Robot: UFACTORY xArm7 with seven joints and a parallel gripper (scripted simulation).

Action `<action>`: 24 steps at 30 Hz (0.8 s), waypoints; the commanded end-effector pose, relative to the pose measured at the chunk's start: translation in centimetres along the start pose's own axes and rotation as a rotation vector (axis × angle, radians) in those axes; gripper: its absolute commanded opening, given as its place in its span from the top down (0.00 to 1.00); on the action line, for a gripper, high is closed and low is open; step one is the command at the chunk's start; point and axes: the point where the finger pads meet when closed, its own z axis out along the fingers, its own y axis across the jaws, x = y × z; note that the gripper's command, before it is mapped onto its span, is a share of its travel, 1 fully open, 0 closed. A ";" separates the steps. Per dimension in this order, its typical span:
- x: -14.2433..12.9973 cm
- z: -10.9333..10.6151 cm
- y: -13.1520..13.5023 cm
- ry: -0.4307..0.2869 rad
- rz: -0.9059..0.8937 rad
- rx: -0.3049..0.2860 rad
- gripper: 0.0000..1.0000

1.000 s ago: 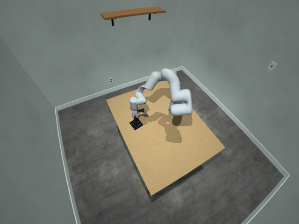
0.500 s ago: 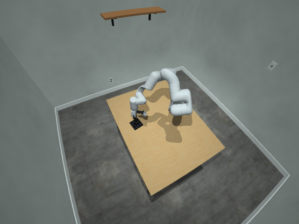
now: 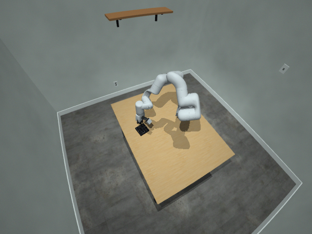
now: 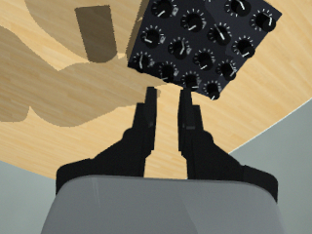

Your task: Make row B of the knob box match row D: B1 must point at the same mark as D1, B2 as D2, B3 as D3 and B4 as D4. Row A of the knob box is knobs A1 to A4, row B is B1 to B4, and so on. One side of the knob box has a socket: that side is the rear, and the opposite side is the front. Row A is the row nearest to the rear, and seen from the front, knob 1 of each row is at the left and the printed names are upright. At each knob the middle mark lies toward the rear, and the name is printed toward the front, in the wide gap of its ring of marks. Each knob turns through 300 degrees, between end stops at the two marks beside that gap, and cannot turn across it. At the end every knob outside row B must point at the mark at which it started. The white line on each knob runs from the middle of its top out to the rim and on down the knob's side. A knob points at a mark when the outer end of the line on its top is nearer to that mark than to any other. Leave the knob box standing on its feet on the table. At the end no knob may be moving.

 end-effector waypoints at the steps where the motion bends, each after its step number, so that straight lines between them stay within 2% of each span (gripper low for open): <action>1: -0.1 -0.2 0.0 -0.015 0.156 0.007 0.81; 11: -0.1 -0.4 0.0 -0.016 0.402 0.005 0.81; 13: -0.1 -0.4 0.0 -0.016 0.402 0.005 0.81; 14: -0.1 -0.4 0.0 -0.016 0.474 0.004 0.81; 24: -0.2 -0.6 0.0 -0.017 0.711 0.002 0.81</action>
